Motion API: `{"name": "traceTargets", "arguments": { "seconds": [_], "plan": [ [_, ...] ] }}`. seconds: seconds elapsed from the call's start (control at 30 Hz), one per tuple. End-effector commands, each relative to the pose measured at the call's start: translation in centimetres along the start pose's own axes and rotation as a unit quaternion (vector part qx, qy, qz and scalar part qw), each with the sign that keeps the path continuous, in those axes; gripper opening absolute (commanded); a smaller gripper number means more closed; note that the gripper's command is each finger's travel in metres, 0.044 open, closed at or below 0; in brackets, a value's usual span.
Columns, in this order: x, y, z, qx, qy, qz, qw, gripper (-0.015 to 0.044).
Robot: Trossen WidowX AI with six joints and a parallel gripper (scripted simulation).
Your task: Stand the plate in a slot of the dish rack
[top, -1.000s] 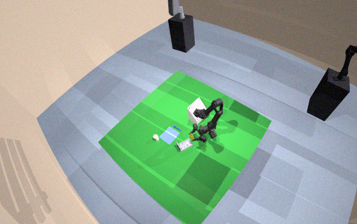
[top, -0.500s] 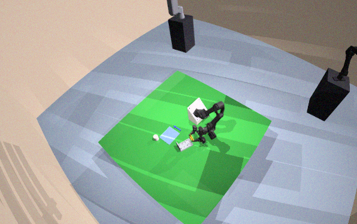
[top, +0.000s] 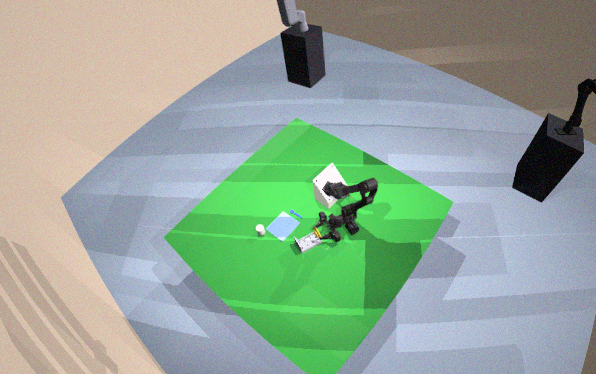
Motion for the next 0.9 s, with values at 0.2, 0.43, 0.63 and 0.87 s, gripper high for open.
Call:
{"name": "traceTargets", "arguments": {
  "seconds": [0.2, 0.43, 0.63, 0.87],
  "plan": [
    [-0.3, 0.0, 1.1, 0.0, -0.001, -0.001, 1.0, 0.0],
    [-0.5, 0.1, 1.8, 0.0, 0.001, 0.001, 1.0, 0.0],
    [-0.8, -0.7, 2.0, 0.001, 0.001, 0.003, 1.0, 0.0],
    [-1.0, -1.4, 1.9, 0.003, 0.001, 0.004, 1.0, 0.0]
  ]
}}
Point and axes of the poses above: the point midway between the two fingers, 35 mm back from their tips, its own z axis out along the fingers, its own x axis across the jaws, y = z × x, the point moved 4 cm from there along -z, back along the fingers, and after that the axes turned 15 degrees about z, right-handed, at the moved point
